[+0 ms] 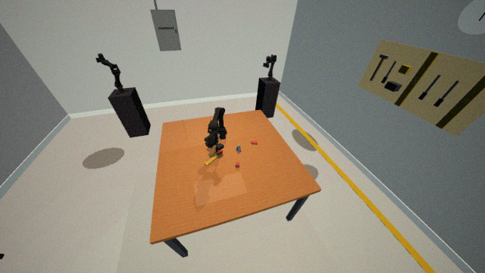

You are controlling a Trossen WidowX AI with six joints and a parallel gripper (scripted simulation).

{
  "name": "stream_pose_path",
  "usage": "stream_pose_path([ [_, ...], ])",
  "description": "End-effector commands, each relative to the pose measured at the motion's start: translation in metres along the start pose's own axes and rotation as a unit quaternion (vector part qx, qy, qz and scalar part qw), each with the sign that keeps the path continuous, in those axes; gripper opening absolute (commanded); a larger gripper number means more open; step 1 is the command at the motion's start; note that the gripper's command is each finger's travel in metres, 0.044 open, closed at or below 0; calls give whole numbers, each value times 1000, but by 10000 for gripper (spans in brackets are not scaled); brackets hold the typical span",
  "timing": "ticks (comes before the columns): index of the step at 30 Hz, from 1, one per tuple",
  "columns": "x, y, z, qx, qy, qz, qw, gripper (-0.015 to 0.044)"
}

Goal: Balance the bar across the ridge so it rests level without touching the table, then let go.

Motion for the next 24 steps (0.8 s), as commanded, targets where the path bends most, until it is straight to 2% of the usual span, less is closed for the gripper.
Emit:
stream_pose_path([
  [1, -12, 15, -6, -2, -4, 39, 999, 315],
  [8, -17, 17, -7, -3, -4, 45, 999, 315],
  [19, -85, 11, -7, -3, -4, 45, 999, 315],
  [24, -90, 10, -7, -3, -4, 45, 999, 315],
])
Point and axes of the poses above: the point midway between the two fingers, 35 mm back from their tips, its own x axis back along the fingers, its own z axis across the jaws, y = z × x, the point moved 6 cm from there along x, back along the fingers, and after that the axes turned 11 degrees about -x, right-handed, at the moved point
